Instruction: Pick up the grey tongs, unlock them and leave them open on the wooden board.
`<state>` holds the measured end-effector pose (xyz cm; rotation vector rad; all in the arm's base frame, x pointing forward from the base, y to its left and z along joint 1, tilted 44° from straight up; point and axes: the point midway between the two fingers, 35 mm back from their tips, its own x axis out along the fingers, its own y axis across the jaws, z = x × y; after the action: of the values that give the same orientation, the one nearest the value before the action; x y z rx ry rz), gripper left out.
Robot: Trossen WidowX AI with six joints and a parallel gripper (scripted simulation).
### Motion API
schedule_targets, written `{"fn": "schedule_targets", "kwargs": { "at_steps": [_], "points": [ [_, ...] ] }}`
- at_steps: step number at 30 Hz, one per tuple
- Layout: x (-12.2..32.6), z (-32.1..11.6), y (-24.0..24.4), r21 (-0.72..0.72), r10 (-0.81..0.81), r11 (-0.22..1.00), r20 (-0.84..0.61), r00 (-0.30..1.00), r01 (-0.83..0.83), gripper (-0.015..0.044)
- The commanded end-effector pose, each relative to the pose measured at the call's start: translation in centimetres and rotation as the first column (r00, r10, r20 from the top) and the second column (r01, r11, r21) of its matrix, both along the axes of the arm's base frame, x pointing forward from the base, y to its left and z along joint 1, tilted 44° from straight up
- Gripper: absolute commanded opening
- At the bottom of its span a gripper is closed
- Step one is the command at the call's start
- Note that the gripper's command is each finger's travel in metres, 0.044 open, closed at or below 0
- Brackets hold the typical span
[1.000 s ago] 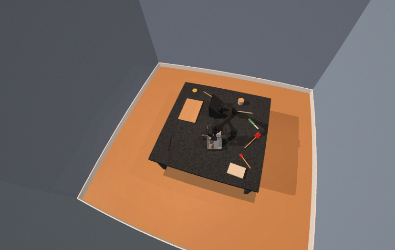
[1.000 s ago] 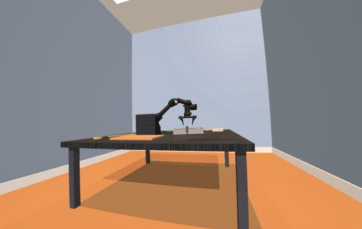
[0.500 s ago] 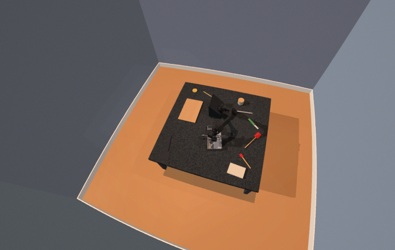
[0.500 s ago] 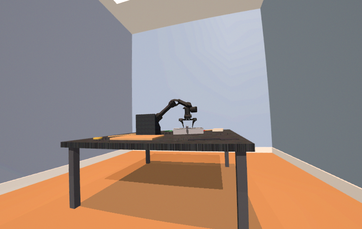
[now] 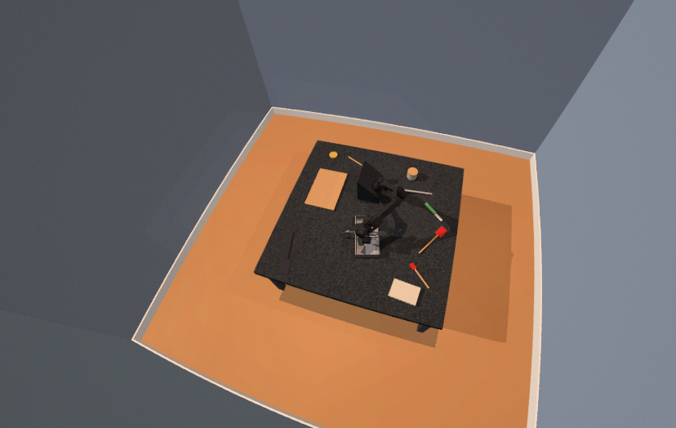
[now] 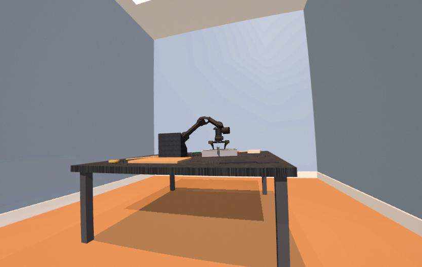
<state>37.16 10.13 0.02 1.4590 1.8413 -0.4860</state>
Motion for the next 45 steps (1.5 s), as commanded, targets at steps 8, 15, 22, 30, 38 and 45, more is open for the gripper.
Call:
{"fn": "schedule_targets", "kwargs": {
  "at_steps": [8, 15, 22, 30, 38, 45],
  "points": [
    [-0.1, -0.4, 0.4, 0.001, 0.000, 1.000, 0.000, 1.000, 0.000, 0.0335],
    [-0.1, -0.4, 0.4, 0.001, 0.000, 1.000, 0.000, 1.000, 0.000, 0.0151],
    [-0.1, -0.4, 0.4, 0.001, 0.000, 1.000, 0.000, 1.000, 0.000, 0.0105],
    [-0.1, -0.4, 0.4, 0.001, 0.000, 1.000, 0.000, 1.000, 0.000, 0.0051],
    [-0.1, -0.4, 0.4, 0.001, 0.000, 1.000, 0.000, 1.000, 0.000, -0.0080],
    [1.0, 3.0, -3.0, -0.004, -0.003, 1.000, -0.001, 1.000, 0.003, -0.0150]
  ]
}}
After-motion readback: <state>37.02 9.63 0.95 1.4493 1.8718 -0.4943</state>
